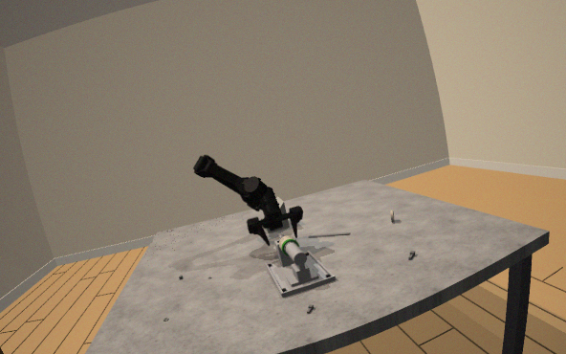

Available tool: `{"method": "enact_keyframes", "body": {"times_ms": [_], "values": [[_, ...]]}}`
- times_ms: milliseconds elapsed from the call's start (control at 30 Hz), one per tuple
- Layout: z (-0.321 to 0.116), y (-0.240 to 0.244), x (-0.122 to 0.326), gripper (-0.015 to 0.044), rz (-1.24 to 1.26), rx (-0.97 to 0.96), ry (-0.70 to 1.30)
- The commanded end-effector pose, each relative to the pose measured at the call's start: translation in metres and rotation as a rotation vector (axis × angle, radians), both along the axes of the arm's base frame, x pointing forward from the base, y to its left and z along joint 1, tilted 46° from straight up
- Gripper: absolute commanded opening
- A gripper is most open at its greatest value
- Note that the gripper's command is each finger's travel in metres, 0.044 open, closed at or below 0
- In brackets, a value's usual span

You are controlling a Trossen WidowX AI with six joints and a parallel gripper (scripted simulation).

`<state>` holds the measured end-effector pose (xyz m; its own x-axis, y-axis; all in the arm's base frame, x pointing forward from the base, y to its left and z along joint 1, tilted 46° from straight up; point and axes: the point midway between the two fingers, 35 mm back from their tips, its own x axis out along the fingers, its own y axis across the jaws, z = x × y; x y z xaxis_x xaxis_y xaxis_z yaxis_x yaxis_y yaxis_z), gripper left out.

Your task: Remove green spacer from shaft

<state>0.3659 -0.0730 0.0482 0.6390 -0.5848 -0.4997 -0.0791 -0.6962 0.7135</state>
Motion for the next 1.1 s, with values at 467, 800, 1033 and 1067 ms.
{"method": "enact_keyframes", "body": {"times_ms": [467, 800, 1033, 1067], "values": [[-0.0089, -0.0099, 0.0119, 0.0440, 0.005, 0.000, 0.001], [-0.0080, -0.0099, 0.0108, 0.0256, 0.000, 0.000, -0.001], [-0.0080, -0.0099, 0.0108, 0.0072, 0.000, 0.000, -0.001], [-0.0080, -0.0099, 0.0108, 0.0046, 0.000, 0.000, -0.001]]}}
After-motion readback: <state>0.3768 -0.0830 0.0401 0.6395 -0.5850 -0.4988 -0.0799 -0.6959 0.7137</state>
